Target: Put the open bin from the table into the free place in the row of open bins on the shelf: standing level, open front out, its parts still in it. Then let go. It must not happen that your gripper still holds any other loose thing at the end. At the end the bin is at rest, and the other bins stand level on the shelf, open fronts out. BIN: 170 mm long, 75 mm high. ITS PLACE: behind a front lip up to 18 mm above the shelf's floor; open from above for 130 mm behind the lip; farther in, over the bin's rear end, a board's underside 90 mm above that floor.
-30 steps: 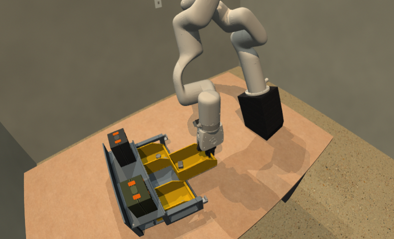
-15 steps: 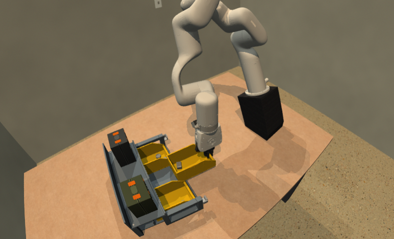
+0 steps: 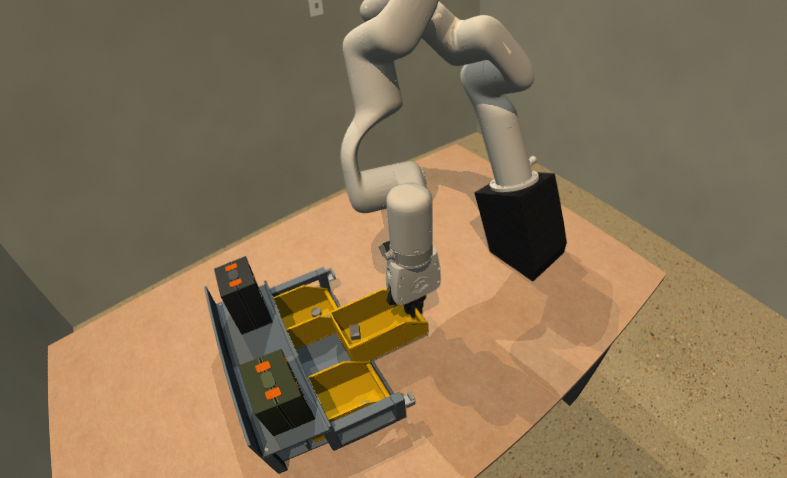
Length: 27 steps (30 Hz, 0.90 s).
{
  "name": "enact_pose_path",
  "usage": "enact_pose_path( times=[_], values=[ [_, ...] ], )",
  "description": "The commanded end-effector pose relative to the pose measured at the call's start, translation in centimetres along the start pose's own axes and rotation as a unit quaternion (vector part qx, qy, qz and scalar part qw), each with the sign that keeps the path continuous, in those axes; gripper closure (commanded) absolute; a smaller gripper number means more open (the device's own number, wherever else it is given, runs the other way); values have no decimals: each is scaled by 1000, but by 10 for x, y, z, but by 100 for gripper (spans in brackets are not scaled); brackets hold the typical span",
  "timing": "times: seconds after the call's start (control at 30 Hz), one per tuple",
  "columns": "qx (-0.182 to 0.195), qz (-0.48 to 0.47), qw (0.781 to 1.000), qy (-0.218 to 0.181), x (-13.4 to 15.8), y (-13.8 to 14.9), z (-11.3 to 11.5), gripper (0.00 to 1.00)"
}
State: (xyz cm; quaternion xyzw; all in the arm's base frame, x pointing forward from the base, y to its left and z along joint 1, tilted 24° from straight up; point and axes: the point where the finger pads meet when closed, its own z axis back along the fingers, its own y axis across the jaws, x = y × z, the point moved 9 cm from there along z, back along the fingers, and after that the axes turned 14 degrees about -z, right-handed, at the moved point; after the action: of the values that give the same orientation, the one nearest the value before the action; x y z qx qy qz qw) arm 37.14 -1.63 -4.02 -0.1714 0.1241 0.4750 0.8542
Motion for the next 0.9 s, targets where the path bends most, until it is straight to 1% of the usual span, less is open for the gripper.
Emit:
enact_pose_path(
  times=[0.0, 0.37, 0.53, 0.87],
  values=[
    [-1, -1, 1000, -1, 2, -7, 1, 100],
    [-1, -1, 1000, -1, 2, -7, 1, 100],
    [-1, -1, 1000, -1, 4, -17, 1, 100],
    [-1, -1, 1000, -1, 4, -17, 1, 100]
  ],
)
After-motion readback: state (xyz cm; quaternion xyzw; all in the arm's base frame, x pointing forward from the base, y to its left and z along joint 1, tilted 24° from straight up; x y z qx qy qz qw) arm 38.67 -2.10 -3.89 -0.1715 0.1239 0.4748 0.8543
